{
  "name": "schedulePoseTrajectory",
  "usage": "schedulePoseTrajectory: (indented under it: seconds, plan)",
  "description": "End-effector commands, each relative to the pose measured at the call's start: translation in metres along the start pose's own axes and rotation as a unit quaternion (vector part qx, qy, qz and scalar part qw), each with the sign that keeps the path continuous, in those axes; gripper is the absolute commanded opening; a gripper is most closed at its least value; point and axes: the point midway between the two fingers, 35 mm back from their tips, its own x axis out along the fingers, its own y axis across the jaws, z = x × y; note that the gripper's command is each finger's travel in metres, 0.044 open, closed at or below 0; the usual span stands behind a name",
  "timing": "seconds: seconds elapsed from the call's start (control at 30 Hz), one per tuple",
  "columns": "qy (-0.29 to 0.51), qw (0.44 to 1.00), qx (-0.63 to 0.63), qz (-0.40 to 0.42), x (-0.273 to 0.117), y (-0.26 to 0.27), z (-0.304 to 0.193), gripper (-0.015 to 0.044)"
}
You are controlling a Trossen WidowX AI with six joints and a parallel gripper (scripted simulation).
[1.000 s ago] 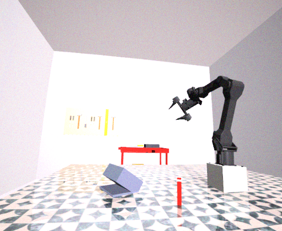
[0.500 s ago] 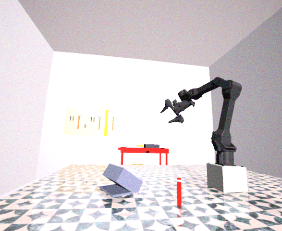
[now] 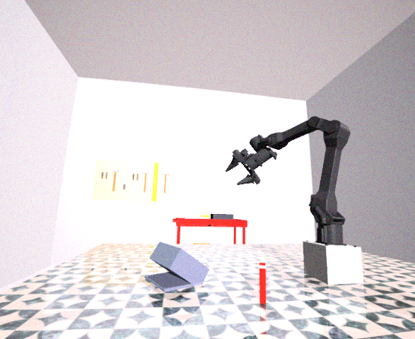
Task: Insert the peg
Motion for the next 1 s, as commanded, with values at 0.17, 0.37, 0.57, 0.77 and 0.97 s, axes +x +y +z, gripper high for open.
schedulePoseTrajectory:
  seconds: [0.17, 0.37, 0.57, 0.77, 0.97]
  plan:
    - [0.051, 0.994, -0.1, 0.013, 0.024, 0.021, -0.027, 0.044]
    - [0.082, 0.981, -0.172, 0.027, 0.037, 0.036, -0.047, 0.044]
    - [0.112, 0.962, -0.245, 0.044, 0.048, 0.051, -0.069, 0.044]
    - [0.139, 0.938, -0.31, 0.064, 0.057, 0.067, -0.091, 0.044]
    - [0.165, 0.91, -0.371, 0.087, 0.064, 0.082, -0.116, 0.044]
